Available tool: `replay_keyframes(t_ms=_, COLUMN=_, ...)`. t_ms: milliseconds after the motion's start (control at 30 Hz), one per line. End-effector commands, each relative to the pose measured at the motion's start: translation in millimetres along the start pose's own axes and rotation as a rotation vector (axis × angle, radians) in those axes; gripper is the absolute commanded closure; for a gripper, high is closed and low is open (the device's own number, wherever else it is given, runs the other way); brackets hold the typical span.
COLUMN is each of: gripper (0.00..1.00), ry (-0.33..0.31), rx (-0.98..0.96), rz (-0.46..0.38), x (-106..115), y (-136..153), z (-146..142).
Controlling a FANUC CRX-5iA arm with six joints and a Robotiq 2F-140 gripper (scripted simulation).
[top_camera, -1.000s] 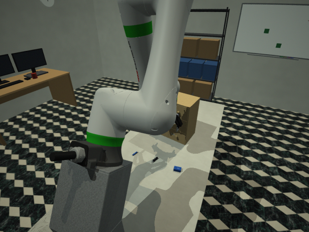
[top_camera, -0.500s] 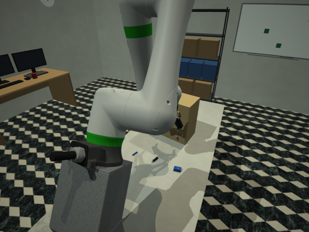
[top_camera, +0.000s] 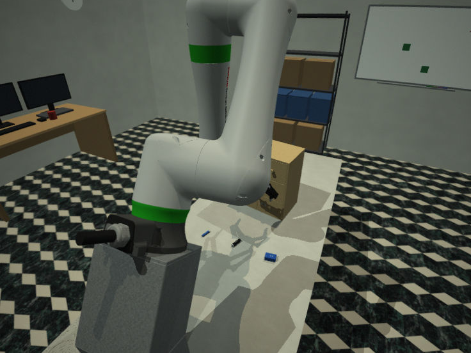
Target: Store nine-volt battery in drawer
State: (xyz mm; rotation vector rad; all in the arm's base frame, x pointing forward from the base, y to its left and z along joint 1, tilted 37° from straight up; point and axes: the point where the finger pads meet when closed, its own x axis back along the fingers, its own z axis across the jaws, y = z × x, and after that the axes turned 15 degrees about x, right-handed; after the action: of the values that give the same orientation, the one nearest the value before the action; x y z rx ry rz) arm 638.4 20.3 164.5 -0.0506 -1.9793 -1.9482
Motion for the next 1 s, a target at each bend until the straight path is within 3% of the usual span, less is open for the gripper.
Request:
replay_keyframes(t_ms=0, gripper=0.0, ry=-0.226, rx=0.041, rz=-0.159, x=-3.0, y=1.9, z=5.6)
replay_keyframes(t_ms=133, gripper=0.0, ry=-0.277, rx=0.05, rz=-0.195, x=-3.0, y=1.9, z=5.6)
replay_keyframes(t_ms=967, gripper=0.0, ry=-0.277, rx=0.05, rz=-0.195, x=-3.0, y=1.9, z=5.6)
